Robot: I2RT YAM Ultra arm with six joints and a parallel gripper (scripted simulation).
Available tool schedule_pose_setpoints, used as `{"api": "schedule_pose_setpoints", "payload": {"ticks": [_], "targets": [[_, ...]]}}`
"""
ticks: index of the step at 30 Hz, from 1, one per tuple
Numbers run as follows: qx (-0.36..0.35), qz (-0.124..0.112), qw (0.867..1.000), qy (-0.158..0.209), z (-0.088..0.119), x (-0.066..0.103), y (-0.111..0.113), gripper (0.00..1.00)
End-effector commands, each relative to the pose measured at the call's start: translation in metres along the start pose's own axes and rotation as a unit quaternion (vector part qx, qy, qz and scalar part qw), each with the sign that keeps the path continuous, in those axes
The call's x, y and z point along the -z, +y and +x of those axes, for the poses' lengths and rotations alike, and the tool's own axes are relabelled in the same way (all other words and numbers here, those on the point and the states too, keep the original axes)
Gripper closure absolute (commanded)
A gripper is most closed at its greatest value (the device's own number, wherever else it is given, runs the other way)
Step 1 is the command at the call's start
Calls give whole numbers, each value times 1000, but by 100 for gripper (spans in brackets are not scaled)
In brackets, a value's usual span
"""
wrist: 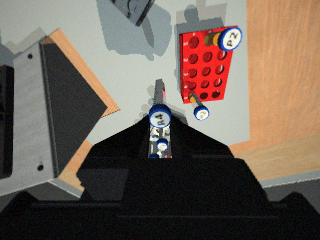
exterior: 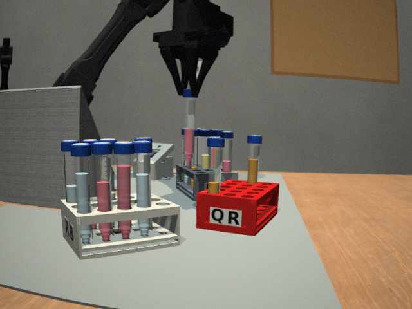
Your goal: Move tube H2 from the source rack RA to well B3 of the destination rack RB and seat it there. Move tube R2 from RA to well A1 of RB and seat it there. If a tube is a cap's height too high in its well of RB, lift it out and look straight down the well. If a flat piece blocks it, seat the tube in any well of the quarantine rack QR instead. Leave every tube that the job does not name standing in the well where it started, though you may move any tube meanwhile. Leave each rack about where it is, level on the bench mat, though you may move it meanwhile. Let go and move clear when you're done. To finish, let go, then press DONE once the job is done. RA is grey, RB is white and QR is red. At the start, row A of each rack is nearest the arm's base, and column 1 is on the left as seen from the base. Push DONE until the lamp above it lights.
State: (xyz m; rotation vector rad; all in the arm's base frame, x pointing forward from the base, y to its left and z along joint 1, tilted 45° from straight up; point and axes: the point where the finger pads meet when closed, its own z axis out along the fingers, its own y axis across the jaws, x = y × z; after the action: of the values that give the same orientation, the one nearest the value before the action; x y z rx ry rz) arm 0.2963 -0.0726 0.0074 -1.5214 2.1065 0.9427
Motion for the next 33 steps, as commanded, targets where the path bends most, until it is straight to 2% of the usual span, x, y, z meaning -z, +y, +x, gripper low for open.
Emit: {"api": "schedule_pose_setpoints", "payload": {"ticks": [1, 3, 5, 6, 11, 20, 23, 26, 33], "targets": [[44, 8, 999, -3, -3, 5, 6, 100], [46, 0, 999, -5, -13, 2, 13, 100], [46, 0, 999, -5, -13, 2, 13, 100], [45, 8, 999, -4, -11, 4, 13, 100], [39, -1, 999, -5, -26, 2, 28, 100], [38, -1, 999, -5, -46, 1, 50, 100], [31, 5, 999, -8, -44, 4, 52, 100], [38, -1, 999, -5, -55, 1, 60, 100], [37, 0, 999, -6, -70, 1, 77, 100]]}}
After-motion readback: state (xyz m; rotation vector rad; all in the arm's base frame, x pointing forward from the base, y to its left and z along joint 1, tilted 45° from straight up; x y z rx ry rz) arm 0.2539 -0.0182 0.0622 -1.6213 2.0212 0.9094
